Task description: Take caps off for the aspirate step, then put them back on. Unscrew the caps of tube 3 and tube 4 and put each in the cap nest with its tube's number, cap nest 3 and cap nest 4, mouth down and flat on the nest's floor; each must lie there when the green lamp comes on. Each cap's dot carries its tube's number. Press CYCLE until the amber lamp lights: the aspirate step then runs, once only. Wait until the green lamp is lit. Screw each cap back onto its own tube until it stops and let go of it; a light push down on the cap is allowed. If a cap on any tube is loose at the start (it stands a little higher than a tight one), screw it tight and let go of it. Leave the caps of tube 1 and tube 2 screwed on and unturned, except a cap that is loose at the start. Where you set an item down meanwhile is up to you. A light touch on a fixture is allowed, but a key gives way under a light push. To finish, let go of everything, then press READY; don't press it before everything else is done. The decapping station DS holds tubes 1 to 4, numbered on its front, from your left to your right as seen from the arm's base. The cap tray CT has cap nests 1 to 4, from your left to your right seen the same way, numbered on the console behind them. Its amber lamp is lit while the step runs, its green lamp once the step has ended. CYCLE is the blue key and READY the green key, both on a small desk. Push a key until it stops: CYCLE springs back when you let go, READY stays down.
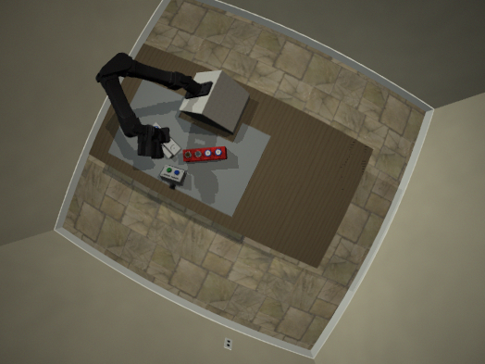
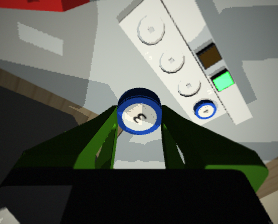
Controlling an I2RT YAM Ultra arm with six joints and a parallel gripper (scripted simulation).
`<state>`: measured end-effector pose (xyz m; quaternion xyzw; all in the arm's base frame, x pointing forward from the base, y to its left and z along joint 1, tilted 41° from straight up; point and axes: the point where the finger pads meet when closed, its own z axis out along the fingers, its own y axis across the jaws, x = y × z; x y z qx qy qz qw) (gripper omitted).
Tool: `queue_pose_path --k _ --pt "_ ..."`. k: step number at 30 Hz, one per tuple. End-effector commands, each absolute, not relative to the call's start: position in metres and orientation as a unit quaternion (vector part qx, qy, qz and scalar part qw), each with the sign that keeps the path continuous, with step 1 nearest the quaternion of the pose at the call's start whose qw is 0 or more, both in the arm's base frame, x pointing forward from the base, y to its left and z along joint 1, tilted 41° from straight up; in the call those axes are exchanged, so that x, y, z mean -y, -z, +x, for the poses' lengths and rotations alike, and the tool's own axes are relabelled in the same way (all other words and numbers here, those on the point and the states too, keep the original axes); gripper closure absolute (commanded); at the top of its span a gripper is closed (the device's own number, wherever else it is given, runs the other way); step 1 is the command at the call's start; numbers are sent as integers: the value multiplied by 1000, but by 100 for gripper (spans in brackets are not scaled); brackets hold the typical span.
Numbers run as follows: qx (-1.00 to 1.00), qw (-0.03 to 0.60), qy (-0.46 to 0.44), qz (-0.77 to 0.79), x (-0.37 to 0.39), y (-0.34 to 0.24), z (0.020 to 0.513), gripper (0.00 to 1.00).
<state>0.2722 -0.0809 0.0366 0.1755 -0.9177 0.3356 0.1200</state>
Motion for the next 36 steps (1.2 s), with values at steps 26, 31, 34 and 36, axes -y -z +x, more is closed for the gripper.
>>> queue_pose_path --k 26,31,34,36 --pt "774 236 -261 526 -48 74 301 100" --pt "774 236 -261 526 -48 74 301 100" --pt "774 236 -261 526 -46 76 300 100" --pt "774 236 -261 526 -42 81 300 100"
